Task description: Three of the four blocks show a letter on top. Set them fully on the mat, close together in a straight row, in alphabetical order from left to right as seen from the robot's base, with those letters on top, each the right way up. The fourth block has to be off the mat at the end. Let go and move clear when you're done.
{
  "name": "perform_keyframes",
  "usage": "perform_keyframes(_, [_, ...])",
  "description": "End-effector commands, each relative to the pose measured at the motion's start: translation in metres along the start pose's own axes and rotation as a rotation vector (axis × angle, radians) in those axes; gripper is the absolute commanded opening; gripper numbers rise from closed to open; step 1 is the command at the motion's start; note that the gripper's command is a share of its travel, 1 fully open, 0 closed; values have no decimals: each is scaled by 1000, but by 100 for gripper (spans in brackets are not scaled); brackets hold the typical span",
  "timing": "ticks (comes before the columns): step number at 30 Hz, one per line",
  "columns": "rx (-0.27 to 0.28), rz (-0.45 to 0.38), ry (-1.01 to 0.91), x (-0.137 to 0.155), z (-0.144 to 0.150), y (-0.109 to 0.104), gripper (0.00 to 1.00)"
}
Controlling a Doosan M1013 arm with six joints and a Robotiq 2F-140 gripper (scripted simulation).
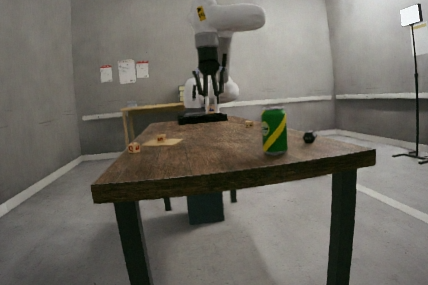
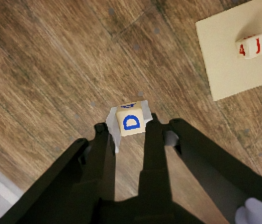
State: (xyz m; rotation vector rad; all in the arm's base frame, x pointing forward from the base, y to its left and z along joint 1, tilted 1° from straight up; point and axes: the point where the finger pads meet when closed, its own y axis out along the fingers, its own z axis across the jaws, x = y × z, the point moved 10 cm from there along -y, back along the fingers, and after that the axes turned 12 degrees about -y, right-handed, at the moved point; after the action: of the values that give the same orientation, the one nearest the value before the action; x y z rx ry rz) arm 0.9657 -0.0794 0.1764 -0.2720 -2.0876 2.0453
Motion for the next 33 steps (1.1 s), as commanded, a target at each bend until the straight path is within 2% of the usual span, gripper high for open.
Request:
perform_keyframes(1, [2, 3, 140, -1, 16, -2, 24])
perform_keyframes(13, [2, 3, 528, -3, 62, -3, 24])
perform_keyframes(15, [2, 3, 528, -3, 62, -3, 24])
perform_keyframes(16, [2, 3, 623, -3, 73, -3, 24])
perform_keyframes(30, [1, 4, 1055, -2, 123, -4, 24])
perform_keyframes(32, [1, 4, 1055, -2, 123, -4, 24])
perform_keyframes(33, [1, 4, 1124, -1, 131, -4, 24])
